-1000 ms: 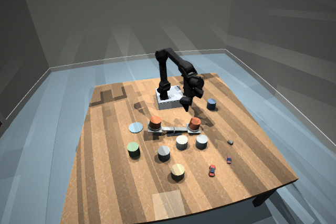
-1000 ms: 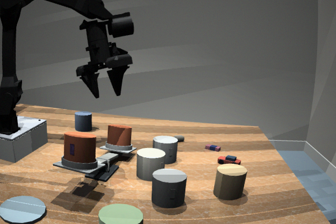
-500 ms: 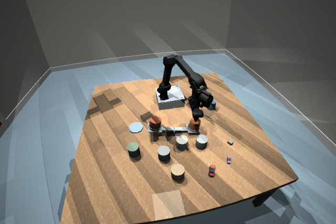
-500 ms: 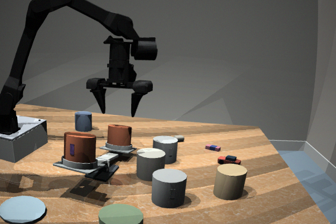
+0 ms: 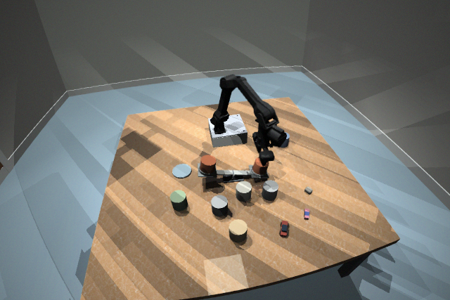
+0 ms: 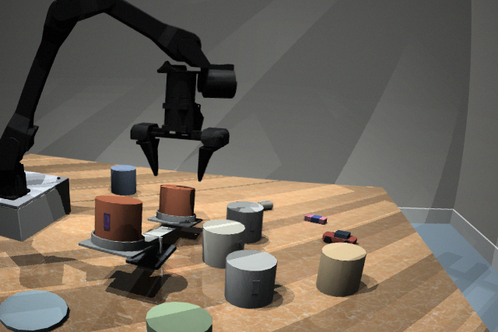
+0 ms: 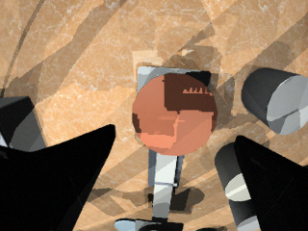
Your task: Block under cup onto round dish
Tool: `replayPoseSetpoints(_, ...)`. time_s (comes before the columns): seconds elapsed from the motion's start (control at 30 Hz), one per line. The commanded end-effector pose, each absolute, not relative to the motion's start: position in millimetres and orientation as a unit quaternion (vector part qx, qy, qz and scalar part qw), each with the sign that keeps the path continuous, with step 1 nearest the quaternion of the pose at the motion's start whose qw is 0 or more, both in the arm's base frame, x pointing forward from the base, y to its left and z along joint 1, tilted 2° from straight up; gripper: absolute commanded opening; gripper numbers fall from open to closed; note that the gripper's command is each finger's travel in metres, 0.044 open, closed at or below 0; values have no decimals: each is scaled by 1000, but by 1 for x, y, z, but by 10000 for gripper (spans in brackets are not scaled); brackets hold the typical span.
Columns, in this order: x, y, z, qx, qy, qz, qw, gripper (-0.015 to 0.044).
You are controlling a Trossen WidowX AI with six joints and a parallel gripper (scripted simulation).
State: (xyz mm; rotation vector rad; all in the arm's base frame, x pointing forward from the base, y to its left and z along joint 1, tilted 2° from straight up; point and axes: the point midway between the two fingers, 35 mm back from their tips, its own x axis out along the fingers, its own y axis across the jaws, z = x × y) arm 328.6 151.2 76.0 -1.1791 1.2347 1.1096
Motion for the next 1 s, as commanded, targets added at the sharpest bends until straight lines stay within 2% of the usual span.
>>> replayPoseSetpoints(0.0, 328, 151, 70, -492, 516, 467, 523, 440)
replayPoseSetpoints(0.97, 330, 151, 23, -492, 516, 467, 523, 440)
